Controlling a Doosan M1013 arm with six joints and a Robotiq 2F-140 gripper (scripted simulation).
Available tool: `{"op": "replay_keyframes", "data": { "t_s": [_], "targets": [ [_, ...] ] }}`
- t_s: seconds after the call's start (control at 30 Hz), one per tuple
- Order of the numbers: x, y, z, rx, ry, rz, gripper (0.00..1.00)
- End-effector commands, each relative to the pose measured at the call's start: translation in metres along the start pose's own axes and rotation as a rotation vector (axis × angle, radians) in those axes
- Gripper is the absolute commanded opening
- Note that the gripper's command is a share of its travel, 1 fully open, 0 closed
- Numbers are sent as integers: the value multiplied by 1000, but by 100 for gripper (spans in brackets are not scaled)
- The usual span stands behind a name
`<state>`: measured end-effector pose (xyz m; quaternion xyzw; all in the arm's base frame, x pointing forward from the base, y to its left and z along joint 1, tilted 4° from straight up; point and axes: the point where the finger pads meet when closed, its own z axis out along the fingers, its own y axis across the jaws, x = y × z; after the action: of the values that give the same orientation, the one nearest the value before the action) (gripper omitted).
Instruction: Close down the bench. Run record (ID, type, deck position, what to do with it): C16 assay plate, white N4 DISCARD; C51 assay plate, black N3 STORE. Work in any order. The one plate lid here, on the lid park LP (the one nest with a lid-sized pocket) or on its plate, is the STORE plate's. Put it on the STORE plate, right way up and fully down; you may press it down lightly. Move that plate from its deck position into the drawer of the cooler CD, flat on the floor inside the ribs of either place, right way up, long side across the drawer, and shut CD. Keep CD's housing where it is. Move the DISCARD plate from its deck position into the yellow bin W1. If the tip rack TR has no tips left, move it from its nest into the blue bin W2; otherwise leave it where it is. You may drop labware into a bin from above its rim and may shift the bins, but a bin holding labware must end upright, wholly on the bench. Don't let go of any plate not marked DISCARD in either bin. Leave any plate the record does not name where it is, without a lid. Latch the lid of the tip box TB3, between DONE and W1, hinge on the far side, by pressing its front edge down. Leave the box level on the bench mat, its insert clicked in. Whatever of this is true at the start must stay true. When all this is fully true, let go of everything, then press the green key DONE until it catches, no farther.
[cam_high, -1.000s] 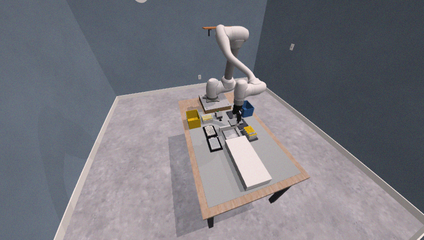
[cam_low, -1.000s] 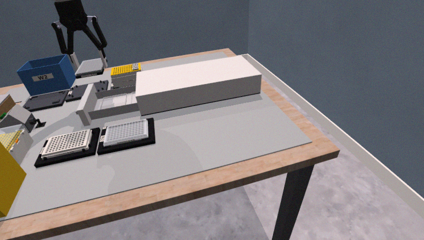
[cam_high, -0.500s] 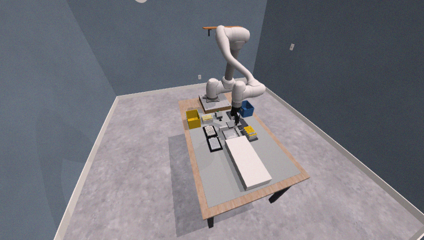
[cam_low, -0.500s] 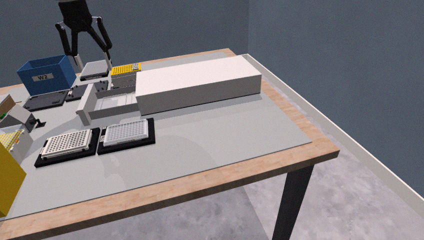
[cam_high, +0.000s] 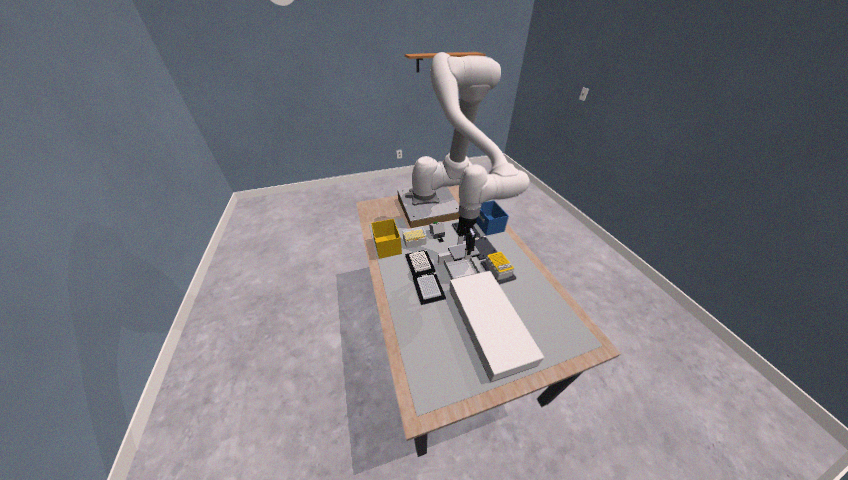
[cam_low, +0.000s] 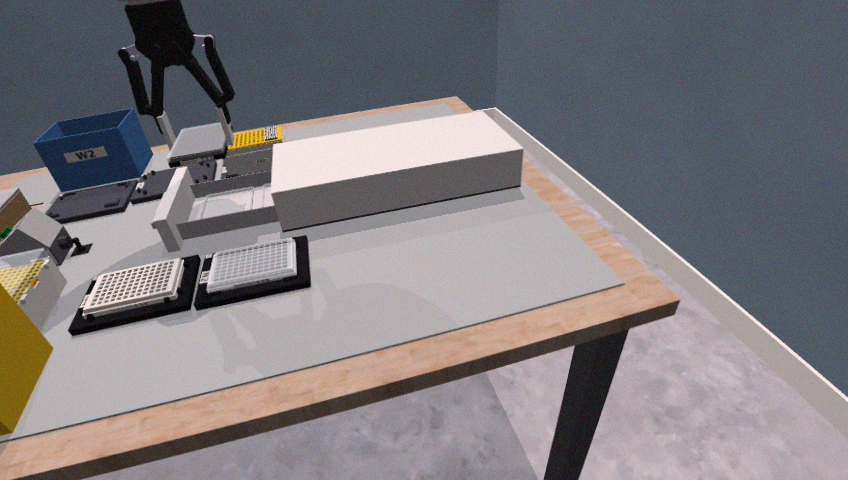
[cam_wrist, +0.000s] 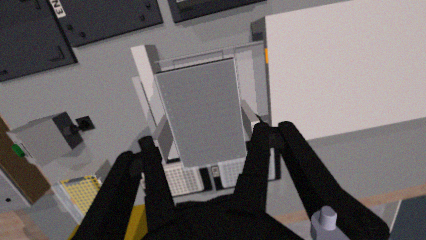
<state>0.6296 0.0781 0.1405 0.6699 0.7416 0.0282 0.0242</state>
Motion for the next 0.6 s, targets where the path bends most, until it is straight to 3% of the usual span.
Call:
{"op": "replay_keyframes", "data": {
  "t_s": [0.0,0.3,0.57],
  "targets": [
    [-1,1,0,0,0,0,0],
    [-1,0,0,0,0,0,0],
    [0,0,11,0,0,0,0]
  ]
}}
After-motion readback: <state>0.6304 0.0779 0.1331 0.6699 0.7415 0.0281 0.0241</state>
